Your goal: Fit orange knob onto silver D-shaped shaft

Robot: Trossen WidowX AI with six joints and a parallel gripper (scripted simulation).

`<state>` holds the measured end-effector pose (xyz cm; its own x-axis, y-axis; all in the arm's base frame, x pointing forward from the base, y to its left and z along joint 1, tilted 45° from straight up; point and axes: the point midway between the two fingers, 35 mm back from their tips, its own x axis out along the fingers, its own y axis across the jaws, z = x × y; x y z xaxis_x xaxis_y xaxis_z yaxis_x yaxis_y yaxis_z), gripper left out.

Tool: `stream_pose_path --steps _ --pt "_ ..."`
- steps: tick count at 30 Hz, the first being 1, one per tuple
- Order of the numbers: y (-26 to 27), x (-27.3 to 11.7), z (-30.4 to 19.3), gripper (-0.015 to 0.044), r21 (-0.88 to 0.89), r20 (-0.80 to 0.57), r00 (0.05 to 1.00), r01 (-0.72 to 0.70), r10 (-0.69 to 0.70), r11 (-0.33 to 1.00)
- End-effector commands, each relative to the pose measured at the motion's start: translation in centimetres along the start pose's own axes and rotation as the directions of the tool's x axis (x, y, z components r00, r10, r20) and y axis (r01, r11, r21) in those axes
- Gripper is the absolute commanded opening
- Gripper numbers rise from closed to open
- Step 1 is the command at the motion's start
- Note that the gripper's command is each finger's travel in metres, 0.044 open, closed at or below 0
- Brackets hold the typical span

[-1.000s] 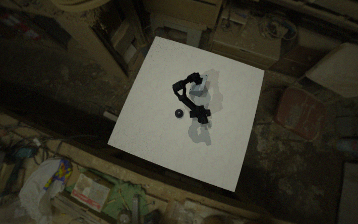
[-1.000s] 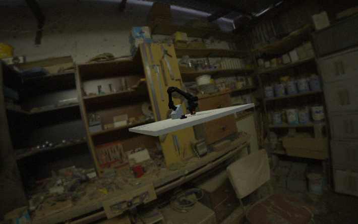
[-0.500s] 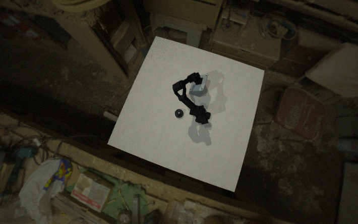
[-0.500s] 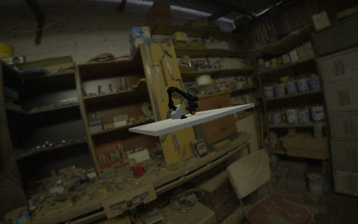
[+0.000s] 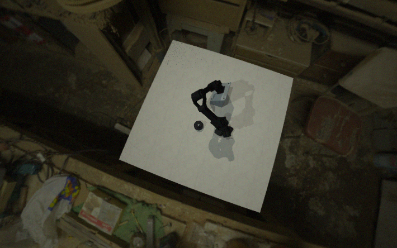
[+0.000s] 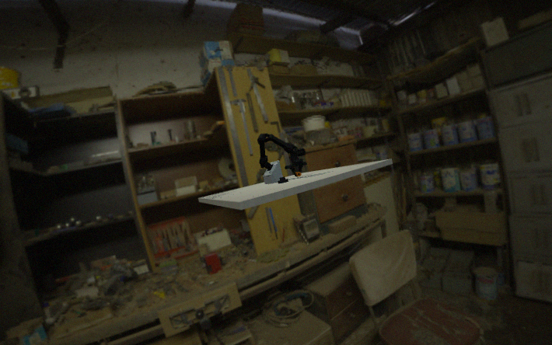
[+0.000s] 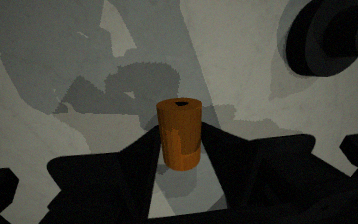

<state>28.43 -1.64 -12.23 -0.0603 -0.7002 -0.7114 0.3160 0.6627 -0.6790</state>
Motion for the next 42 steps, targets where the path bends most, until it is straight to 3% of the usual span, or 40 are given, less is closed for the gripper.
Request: stream_pose_path --steps 1,9,17,31,38,42 --pt "0.03 -0.05 -0.01 0.0180 0.128 -0.002 1.000 -0.003 0.003 0.992" --pt "0.03 -0.05 -0.01 0.0180 0.391 -0.002 1.000 -0.002 0.003 0.920" --pt "0.03 -0.05 -0.01 0.0180 0.434 -0.002 1.000 -0.002 0.003 0.901" --pt "0.03 -0.05 -0.01 0.0180 0.799 -0.002 1.000 0.000 0.003 0.601" --pt "0.03 -0.05 -0.01 0.0180 0.816 -0.002 1.000 0.000 0.003 0.578" --pt "0.03 -0.05 -0.02 0.0180 0.878 -0.002 1.000 0.001 0.003 0.479"
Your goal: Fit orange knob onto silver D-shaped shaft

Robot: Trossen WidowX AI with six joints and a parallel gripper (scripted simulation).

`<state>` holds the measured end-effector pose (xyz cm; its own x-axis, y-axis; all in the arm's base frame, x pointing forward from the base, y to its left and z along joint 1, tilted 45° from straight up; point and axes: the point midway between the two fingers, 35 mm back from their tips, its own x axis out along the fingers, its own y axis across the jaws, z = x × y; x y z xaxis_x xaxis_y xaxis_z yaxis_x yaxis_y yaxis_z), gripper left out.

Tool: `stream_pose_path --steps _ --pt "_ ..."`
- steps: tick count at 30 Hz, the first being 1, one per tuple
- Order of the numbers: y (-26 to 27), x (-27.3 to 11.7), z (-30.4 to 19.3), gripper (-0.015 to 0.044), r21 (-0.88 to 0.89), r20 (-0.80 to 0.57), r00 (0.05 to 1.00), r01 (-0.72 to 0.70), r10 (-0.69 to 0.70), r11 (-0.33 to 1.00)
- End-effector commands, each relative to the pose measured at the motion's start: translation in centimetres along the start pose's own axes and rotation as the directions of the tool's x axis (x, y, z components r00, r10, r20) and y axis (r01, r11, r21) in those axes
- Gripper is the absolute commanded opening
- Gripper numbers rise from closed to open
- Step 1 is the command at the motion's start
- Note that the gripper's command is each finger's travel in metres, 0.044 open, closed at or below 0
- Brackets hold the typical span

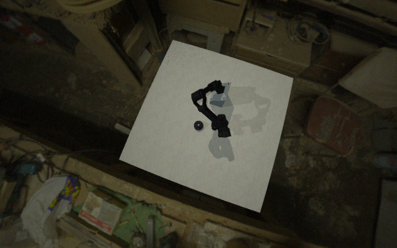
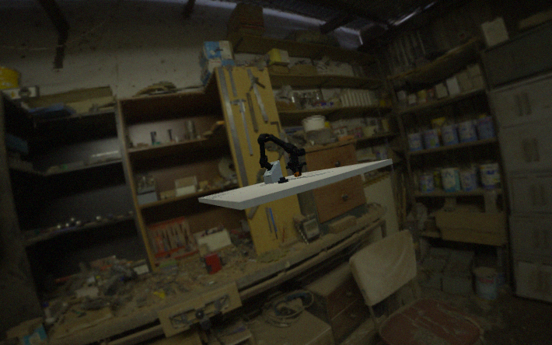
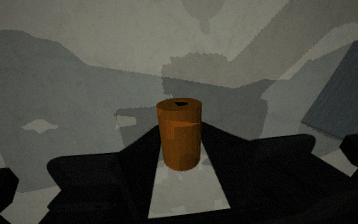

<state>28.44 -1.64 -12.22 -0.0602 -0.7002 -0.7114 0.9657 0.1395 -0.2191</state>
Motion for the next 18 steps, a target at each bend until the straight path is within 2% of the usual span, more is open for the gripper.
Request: stream_pose_path --steps 1,11,18 --pt "0.00 -0.05 -0.04 0.0180 0.113 -0.004 1.000 0.001 0.000 0.994" --pt "0.00 -0.04 -0.04 0.0180 0.441 -0.004 1.000 0.002 0.000 0.898" --pt "0.00 0.03 -0.04 0.0180 0.461 -0.004 1.000 0.002 0.000 0.887"
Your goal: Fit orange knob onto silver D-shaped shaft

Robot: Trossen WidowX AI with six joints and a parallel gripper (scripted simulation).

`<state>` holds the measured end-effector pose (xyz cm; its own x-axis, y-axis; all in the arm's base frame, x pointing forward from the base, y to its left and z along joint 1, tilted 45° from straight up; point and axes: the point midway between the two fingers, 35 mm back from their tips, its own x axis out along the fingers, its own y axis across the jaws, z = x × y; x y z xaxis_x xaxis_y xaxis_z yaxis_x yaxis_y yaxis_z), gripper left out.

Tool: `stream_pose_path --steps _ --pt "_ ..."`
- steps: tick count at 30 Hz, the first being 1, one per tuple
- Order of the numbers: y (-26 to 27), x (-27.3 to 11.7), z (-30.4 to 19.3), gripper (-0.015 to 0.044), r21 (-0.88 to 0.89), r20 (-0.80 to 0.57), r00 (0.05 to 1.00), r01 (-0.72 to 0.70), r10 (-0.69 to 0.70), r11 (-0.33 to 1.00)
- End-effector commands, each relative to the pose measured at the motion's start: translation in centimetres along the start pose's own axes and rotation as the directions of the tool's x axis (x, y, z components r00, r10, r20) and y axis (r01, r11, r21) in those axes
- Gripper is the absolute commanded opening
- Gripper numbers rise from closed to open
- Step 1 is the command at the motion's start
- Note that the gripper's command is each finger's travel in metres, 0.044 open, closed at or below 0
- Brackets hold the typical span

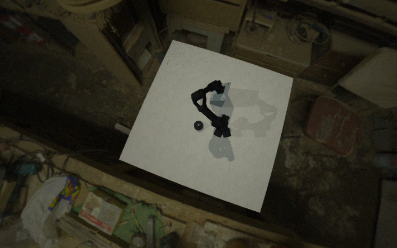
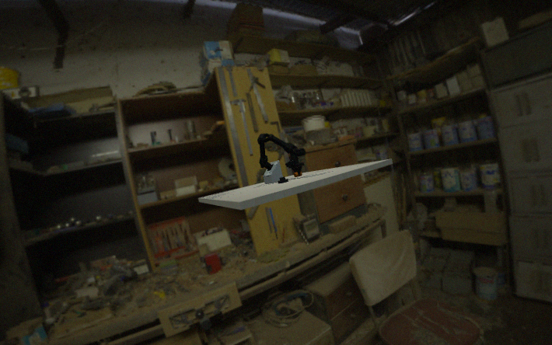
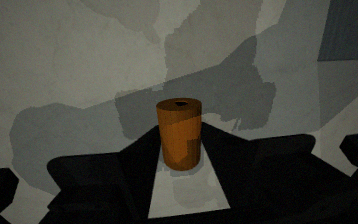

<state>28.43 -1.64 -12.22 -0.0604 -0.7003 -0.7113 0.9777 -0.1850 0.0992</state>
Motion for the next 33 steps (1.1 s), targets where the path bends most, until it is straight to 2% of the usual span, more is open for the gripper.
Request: stream_pose_path --steps 1,11,14,33 --pt "0.0 0.2 0.0 0.0180 0.021 -0.003 1.000 0.002 -0.002 1.000" --pt "0.0 1.4 0.0 0.0180 0.021 -0.003 1.000 0.002 -0.002 1.000" --pt "0.0 1.1 0.0 0.0258 0.028 -0.007 1.000 0.004 -0.003 1.000" --pt "0.0 1.1 0.0 0.0260 0.028 -0.007 1.000 0.004 -0.003 1.000"
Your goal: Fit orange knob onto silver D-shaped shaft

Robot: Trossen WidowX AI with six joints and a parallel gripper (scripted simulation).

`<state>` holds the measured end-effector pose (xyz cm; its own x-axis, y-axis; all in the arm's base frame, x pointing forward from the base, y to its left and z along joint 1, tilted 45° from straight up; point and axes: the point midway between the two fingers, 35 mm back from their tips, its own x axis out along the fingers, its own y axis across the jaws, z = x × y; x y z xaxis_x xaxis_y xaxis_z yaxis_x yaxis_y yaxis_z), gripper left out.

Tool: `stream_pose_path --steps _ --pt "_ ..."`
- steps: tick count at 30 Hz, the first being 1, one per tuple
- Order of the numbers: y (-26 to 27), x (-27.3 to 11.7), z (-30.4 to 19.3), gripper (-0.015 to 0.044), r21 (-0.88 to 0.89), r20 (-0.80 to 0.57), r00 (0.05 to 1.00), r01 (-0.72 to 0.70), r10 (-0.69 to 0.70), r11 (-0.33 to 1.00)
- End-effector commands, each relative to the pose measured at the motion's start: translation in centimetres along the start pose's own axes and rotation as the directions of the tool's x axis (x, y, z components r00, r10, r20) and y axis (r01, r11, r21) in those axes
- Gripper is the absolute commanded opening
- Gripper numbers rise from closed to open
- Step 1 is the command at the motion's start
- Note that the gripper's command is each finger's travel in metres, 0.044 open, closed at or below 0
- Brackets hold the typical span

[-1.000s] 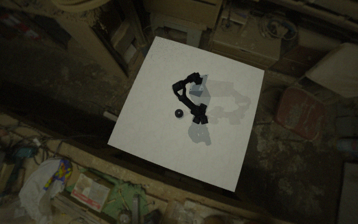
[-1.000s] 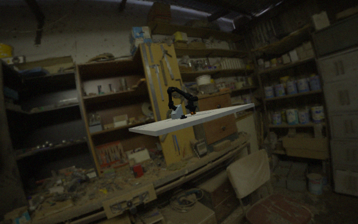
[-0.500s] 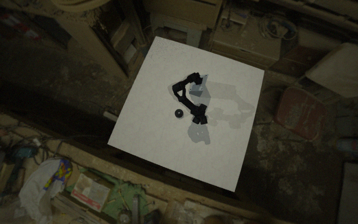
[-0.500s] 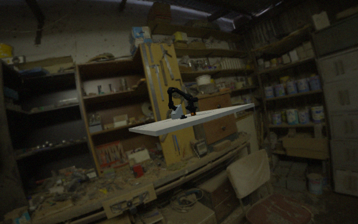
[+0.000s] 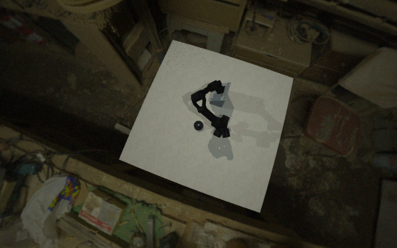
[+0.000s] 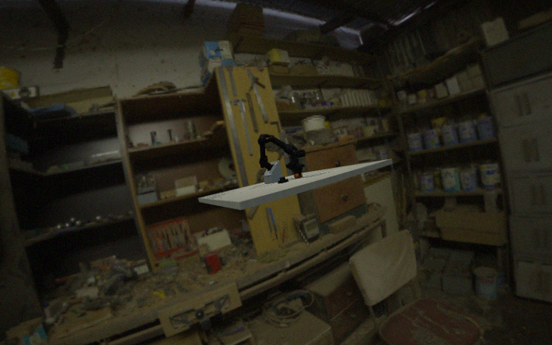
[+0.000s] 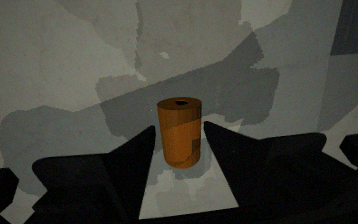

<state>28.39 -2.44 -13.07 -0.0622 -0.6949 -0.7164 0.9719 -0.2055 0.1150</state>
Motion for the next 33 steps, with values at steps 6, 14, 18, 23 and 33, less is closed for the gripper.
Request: stream_pose_path --steps 6,14,18,23,33 --pt "0.0 0.0 0.0 0.0339 0.001 0.000 1.000 0.000 0.000 1.000" --pt "0.0 0.0 0.0 0.0440 0.001 0.000 1.000 0.000 0.000 1.000" --pt "0.1 -0.3 0.0 0.0440 0.001 -0.001 1.000 0.000 0.000 1.000" --pt "0.0 -6.1 -0.1 0.0440 0.000 -0.003 1.000 0.000 0.000 1.000" --pt "0.0 -6.1 -0.1 0.0440 0.000 -0.003 1.000 0.000 0.000 1.000"
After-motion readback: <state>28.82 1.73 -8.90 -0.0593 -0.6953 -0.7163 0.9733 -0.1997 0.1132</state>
